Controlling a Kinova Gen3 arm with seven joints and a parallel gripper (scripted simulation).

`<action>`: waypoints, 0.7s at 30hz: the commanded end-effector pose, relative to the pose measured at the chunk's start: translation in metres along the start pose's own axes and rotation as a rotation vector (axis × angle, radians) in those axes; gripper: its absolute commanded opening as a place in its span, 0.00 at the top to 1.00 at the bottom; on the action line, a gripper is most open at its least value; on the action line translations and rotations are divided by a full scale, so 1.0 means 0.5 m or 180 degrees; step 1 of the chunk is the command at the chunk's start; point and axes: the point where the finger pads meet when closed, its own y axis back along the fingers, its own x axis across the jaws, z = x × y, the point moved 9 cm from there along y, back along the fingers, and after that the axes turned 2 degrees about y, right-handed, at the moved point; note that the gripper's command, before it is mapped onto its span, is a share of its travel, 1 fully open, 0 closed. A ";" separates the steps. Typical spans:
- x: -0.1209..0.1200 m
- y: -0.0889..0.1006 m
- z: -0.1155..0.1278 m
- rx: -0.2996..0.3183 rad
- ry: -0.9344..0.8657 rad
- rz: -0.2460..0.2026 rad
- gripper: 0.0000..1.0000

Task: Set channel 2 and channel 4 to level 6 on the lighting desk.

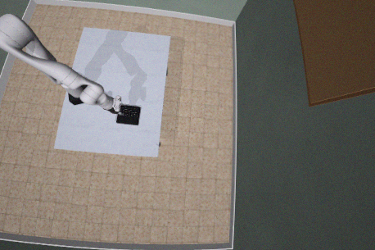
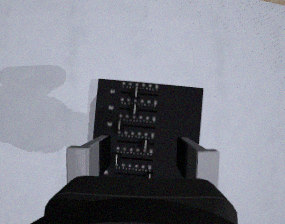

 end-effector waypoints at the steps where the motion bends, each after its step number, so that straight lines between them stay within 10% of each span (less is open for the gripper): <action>1: 0.018 -0.030 0.008 -0.0069 -0.0101 -0.0119 0.00; 21: 0.024 -0.035 0.013 -0.0083 -0.0144 -0.0139 0.00</action>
